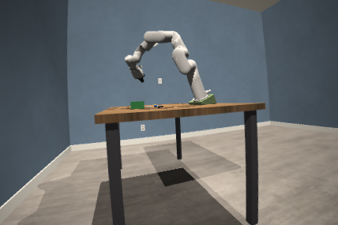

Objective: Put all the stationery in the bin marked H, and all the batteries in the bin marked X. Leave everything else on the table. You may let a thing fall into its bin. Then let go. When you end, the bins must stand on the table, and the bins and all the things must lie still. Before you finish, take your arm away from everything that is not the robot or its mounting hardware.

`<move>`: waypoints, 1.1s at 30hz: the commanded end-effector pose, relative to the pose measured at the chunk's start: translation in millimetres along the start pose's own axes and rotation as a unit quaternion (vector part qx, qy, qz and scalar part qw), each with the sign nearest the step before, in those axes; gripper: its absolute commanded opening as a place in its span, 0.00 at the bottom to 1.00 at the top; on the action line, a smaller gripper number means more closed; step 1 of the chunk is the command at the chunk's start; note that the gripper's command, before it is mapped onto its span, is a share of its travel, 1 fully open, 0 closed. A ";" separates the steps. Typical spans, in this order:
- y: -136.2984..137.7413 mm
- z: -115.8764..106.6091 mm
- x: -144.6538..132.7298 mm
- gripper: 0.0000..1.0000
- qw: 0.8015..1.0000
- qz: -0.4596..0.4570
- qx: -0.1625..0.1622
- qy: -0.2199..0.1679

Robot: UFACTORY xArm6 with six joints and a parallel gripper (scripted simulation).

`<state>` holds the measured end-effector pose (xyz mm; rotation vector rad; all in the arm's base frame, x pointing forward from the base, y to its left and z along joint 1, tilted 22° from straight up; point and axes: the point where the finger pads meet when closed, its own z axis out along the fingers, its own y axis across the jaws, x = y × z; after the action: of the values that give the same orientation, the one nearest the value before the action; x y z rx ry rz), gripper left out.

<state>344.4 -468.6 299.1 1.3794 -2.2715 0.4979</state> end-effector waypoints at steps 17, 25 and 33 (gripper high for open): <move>16.3 -65.0 -61.5 0.07 0.987 -0.147 0.048 -0.048; 29.8 -92.9 -92.3 0.07 0.965 -0.238 0.081 -0.072; 43.4 -114.9 -118.0 0.07 0.949 -0.287 0.100 -0.084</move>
<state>372.8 -327.1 324.0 2.0613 -1.9040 0.4257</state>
